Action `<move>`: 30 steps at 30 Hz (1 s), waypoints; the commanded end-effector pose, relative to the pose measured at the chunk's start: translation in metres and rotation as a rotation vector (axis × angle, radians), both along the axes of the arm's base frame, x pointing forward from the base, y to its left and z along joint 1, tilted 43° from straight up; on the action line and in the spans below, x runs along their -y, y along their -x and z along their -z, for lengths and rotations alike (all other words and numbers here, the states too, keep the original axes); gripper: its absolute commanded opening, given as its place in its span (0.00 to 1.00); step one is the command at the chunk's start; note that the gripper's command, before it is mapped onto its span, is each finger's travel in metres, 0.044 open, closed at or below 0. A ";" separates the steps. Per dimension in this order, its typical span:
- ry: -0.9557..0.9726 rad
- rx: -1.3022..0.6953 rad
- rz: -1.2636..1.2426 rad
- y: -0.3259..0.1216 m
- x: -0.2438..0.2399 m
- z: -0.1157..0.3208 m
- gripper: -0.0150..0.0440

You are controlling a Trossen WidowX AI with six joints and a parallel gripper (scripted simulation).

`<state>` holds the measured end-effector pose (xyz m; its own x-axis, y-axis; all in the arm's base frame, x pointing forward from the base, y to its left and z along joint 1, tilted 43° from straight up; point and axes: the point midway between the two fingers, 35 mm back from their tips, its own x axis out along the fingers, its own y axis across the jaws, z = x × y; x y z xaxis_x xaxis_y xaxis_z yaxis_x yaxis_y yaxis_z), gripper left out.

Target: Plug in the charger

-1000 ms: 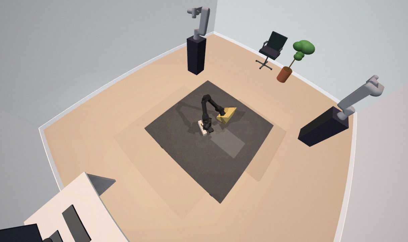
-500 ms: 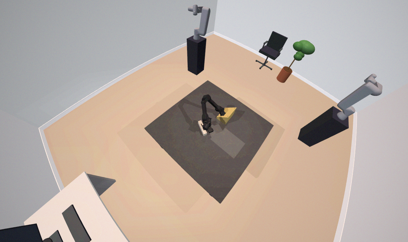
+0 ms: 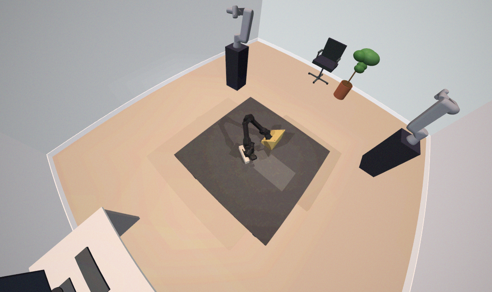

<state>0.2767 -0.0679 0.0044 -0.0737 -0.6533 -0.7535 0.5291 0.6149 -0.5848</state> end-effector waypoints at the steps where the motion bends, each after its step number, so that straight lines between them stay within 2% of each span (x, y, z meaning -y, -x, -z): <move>1: 0.003 -0.005 -0.004 0.000 0.001 -0.001 0.25; 30: 0.003 -0.005 -0.004 -0.008 0.004 -0.004 0.25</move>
<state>0.2832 -0.0711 0.0071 -0.0742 -0.6535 -0.7533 0.5286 0.6147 -0.5854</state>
